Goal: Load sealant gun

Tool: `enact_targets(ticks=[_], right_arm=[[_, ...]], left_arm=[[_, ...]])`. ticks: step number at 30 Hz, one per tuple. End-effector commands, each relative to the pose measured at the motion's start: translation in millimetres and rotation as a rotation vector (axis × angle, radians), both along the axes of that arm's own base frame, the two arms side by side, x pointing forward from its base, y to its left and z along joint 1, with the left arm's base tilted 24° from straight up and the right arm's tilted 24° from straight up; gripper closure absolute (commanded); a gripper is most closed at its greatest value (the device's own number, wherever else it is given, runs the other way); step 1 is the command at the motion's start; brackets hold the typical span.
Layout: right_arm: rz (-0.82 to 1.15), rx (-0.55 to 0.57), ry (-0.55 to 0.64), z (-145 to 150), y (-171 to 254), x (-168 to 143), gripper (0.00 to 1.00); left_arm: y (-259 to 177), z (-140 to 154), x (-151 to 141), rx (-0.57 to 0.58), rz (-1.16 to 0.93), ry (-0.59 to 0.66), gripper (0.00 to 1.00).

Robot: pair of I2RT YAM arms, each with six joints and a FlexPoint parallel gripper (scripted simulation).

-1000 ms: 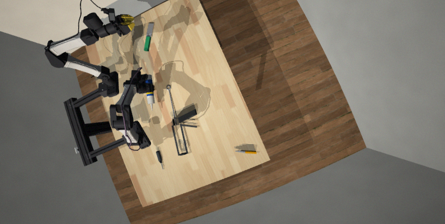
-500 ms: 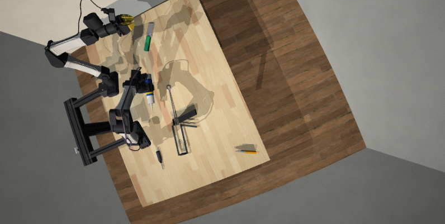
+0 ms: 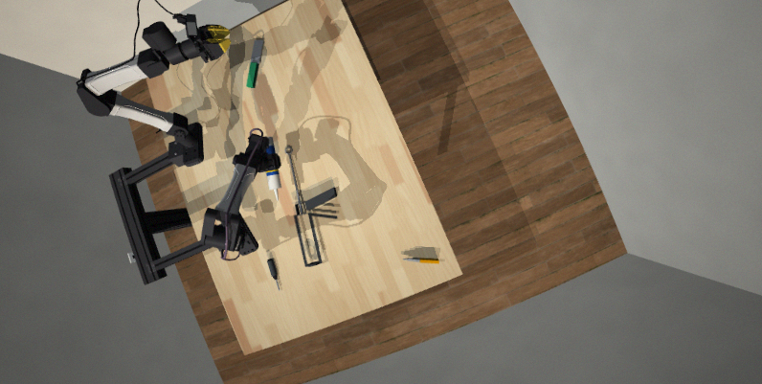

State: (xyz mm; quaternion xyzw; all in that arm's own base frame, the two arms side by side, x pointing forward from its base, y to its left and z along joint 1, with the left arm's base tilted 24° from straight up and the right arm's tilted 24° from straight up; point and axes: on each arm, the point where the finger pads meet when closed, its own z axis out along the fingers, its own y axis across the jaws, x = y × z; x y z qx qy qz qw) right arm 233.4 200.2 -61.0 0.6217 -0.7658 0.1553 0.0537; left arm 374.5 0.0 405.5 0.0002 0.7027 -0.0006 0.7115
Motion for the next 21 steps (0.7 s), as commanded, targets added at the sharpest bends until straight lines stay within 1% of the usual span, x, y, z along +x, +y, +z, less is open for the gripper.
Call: enact_targets(ticks=[1, 4, 6, 12, 15, 21], right_arm=[[0.068, 0.087, 0.007, 26.2, -5.4, 13.8, 1.00], [0.078, 0.103, 0.012, 35.8, -24.1, 21.1, 1.00], [0.078, 0.103, 0.012, 35.8, -24.1, 21.1, 1.00], [0.088, 0.128, 0.021, 51.1, -58.2, 28.3, 1.00], [0.094, 0.146, 0.004, 60.1, -75.4, 34.5, 1.00], [0.114, 0.165, -0.006, 72.8, -107.8, 35.7, 1.00]], left_arm=[[-5.7, 20.7, 0.3, -0.002, -0.013, -0.049, 0.47], [-5.7, 20.7, 0.3, -0.002, -0.013, -0.049, 0.47], [-5.7, 20.7, 0.3, -0.002, -0.013, -0.049, 0.47], [-5.7, 20.7, 0.3, -0.002, -0.013, -0.049, 0.47], [-5.7, 20.7, 0.3, -0.002, -0.013, -0.049, 0.47], [-5.7, 20.7, 0.3, -0.002, -0.013, -0.049, 0.47]])
